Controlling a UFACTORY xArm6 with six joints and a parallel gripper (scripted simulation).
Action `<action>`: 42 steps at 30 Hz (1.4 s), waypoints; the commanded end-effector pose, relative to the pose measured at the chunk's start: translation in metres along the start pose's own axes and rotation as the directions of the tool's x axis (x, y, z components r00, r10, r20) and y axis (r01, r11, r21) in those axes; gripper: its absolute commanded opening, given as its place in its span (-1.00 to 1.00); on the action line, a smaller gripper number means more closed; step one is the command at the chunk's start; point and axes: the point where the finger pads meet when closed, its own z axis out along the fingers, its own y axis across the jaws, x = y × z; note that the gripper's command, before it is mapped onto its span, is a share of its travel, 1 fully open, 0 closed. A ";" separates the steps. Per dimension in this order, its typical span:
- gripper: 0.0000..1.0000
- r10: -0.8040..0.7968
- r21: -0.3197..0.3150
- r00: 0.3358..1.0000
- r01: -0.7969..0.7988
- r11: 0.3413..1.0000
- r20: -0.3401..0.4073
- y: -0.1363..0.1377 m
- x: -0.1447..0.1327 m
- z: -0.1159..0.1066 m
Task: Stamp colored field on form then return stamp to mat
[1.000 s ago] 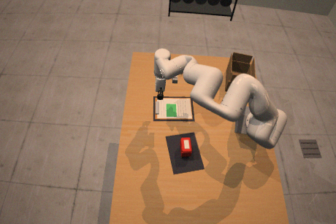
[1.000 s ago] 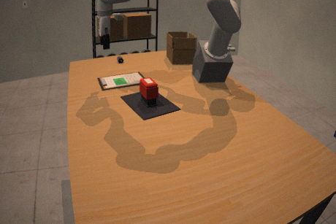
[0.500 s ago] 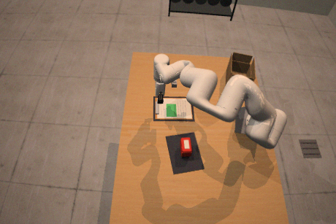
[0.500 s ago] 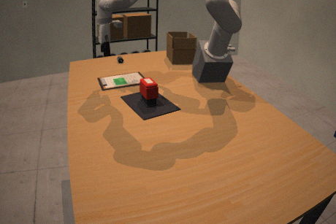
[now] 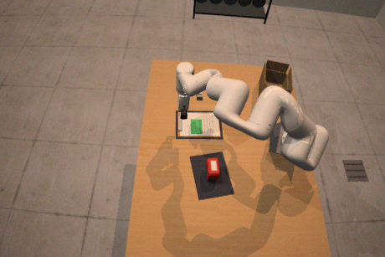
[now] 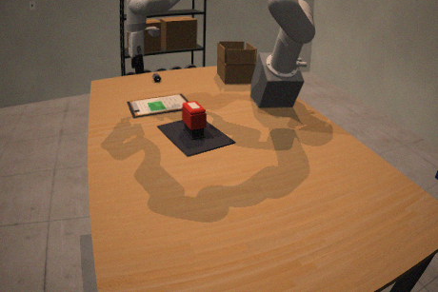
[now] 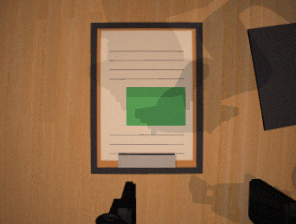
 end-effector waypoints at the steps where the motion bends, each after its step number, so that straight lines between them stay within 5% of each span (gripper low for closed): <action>1: 1.00 -0.001 0.002 1.000 0.001 1.000 0.004 -0.001 -0.001 -0.002; 34: 1.00 0.058 0.002 0.998 -0.058 0.998 0.004 -0.001 -0.002 -0.004; 42: 1.00 0.431 -0.002 0.902 -0.431 0.902 0.006 -0.001 -0.002 -0.014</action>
